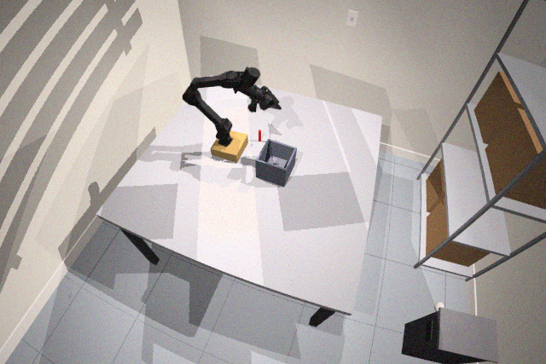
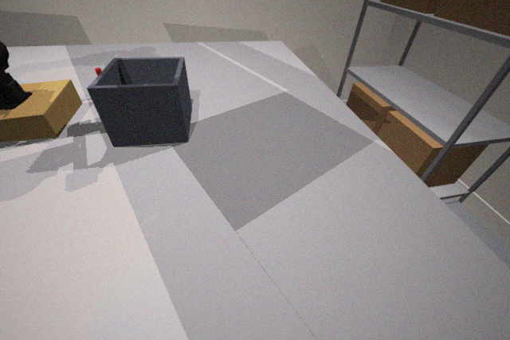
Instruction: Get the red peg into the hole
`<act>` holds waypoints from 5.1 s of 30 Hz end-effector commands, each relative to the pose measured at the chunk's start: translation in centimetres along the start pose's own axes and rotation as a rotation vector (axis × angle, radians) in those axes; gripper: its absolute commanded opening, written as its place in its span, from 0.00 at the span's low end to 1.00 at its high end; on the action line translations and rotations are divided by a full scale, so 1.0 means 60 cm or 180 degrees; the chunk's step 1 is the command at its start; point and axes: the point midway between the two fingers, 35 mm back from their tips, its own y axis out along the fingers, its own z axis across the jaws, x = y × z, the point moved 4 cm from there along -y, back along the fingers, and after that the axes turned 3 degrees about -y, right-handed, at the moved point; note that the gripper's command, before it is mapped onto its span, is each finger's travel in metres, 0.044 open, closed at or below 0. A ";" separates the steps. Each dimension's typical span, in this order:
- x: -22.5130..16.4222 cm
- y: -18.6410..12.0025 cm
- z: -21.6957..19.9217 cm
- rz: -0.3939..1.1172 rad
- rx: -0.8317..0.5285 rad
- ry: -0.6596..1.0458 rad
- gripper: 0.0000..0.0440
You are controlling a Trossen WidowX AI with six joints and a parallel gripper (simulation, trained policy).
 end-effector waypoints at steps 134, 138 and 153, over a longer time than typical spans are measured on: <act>0.139 0.163 -0.264 -0.0667 -0.2284 -0.3227 0.00; 0.124 0.157 -0.232 -0.0684 -0.2151 -0.3285 0.00; 0.129 0.147 -0.123 -0.1047 -0.1862 -0.3373 0.00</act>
